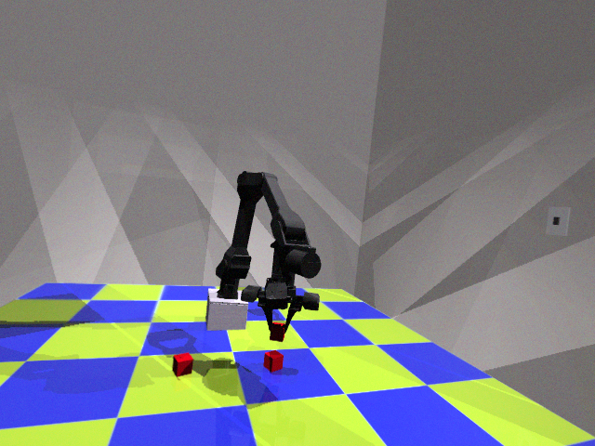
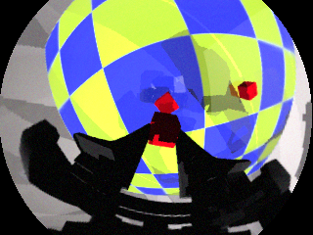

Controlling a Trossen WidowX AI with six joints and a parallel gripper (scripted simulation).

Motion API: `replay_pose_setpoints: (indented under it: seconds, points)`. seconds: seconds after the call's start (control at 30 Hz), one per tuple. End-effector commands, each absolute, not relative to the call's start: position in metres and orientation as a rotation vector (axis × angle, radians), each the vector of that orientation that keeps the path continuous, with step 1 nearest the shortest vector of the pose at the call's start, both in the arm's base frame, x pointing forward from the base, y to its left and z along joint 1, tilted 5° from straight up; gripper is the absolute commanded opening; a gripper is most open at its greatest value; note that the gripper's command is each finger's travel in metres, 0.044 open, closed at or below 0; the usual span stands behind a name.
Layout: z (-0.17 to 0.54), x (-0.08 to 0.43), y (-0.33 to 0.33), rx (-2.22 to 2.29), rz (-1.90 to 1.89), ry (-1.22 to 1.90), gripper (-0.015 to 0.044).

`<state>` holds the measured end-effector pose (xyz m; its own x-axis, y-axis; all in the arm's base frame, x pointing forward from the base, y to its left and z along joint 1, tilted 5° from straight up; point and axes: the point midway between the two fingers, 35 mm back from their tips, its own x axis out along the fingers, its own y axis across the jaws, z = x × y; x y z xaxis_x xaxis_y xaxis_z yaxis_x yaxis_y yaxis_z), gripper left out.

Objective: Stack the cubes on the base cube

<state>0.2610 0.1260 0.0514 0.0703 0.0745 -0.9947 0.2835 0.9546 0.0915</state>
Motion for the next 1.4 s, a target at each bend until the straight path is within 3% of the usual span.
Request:
replay_pose_setpoints:
  seconds: [0.0,1.37]
  points:
    - [0.05,0.26,0.126,0.298,-0.174,1.497,0.0105]
    - [0.022,0.262,0.127,0.3,-0.175,1.497,0.0105]
